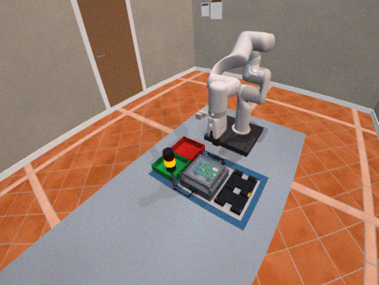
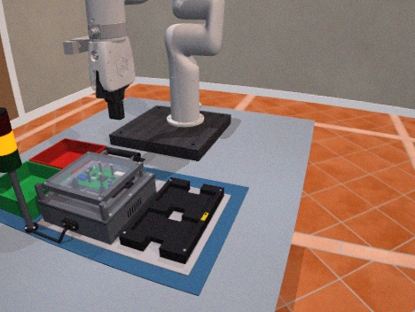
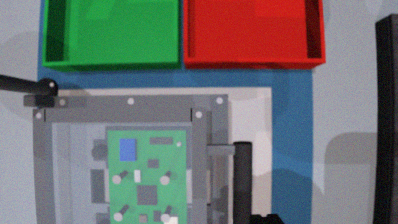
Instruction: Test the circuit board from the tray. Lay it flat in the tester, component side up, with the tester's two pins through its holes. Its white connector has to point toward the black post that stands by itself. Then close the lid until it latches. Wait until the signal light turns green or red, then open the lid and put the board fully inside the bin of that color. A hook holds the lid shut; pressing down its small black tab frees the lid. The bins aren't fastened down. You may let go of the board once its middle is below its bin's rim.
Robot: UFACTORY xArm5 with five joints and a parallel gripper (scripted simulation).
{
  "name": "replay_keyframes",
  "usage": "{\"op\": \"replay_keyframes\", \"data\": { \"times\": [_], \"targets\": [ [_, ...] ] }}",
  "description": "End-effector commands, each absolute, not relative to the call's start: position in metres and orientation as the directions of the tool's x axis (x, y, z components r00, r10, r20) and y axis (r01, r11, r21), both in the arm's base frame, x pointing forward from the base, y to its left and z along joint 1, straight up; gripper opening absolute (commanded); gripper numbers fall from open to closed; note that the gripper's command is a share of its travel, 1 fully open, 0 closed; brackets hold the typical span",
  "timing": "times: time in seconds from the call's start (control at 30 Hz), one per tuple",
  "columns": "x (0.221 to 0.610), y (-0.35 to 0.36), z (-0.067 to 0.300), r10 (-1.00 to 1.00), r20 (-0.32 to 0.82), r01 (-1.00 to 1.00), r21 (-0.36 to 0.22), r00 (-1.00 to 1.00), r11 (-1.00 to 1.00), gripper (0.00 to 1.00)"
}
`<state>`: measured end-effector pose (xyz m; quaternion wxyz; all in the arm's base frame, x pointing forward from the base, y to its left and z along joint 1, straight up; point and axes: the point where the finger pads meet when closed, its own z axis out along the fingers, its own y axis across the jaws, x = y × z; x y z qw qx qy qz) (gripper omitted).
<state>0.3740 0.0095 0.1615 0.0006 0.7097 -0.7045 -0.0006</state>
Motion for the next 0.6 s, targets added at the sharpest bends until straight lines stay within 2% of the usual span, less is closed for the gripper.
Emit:
{"op": "replay_keyframes", "data": {
  "times": [0.0,0.27,0.3,0.57],
  "targets": [
    [0.3745,0.0095,0.1800,-1.000,0.000,-1.000,0.000,0.007,-0.007,0.00],
    [0.3745,0.0095,0.1837,-1.000,0.000,-1.000,0.000,0.007,-0.007,0.00],
    [0.3745,0.0095,0.1837,-1.000,0.000,-1.000,0.000,0.007,-0.007,1.00],
    [0.3745,0.0095,0.1837,-1.000,0.000,-1.000,0.000,0.007,-0.007,1.00]
  ]
}}
